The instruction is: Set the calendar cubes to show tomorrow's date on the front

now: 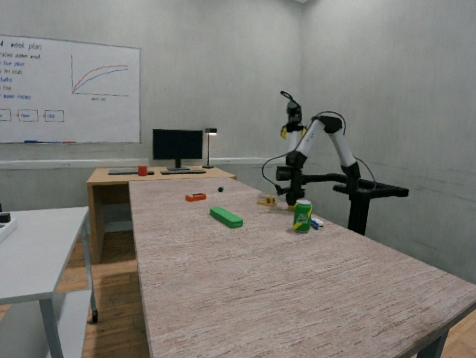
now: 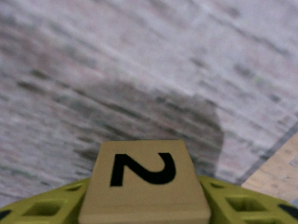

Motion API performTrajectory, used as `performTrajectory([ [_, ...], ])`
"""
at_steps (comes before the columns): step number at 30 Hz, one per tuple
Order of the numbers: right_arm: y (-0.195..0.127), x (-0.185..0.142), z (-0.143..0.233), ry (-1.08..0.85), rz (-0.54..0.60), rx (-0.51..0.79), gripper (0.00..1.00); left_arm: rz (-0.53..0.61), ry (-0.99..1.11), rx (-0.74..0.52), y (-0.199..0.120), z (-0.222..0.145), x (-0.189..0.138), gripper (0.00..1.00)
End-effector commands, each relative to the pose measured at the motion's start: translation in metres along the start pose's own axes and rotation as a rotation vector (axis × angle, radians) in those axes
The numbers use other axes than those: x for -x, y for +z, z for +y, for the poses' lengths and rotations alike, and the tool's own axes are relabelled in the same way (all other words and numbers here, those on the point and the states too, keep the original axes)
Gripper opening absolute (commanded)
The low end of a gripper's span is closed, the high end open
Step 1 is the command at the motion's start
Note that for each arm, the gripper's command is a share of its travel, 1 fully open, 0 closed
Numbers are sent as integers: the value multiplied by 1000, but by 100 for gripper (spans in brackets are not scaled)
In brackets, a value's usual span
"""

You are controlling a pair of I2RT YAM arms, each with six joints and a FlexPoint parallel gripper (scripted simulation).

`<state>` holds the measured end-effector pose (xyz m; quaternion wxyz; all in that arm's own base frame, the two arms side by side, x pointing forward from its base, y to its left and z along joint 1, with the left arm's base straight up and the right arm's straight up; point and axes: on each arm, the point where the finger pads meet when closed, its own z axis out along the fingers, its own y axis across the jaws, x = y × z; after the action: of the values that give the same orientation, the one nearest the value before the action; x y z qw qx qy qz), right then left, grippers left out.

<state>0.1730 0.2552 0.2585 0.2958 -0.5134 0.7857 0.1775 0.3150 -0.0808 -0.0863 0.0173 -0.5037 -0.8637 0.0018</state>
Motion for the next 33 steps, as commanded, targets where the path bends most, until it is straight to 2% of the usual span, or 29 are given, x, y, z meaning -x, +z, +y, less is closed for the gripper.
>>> performTrajectory([
  [1,-4,5,2,-4,-21,0,100,-53,18,45,-14,7,10,46],
  [6,-4,5,2,-4,-21,0,100,-59,17,52,-16,10,13,32],
  [9,-4,5,2,-4,-21,0,100,-60,16,53,-16,10,13,30],
  [13,-4,5,2,-4,-21,0,100,-53,16,46,-24,9,12,30],
  [19,-4,5,2,-4,-21,0,100,-50,8,41,-65,4,22,30],
  [27,-3,3,2,-31,-35,25,100,-1,-9,1,-76,-3,45,30],
  [33,-1,-11,-17,-40,-43,41,100,23,-22,-13,-86,-8,72,30],
])
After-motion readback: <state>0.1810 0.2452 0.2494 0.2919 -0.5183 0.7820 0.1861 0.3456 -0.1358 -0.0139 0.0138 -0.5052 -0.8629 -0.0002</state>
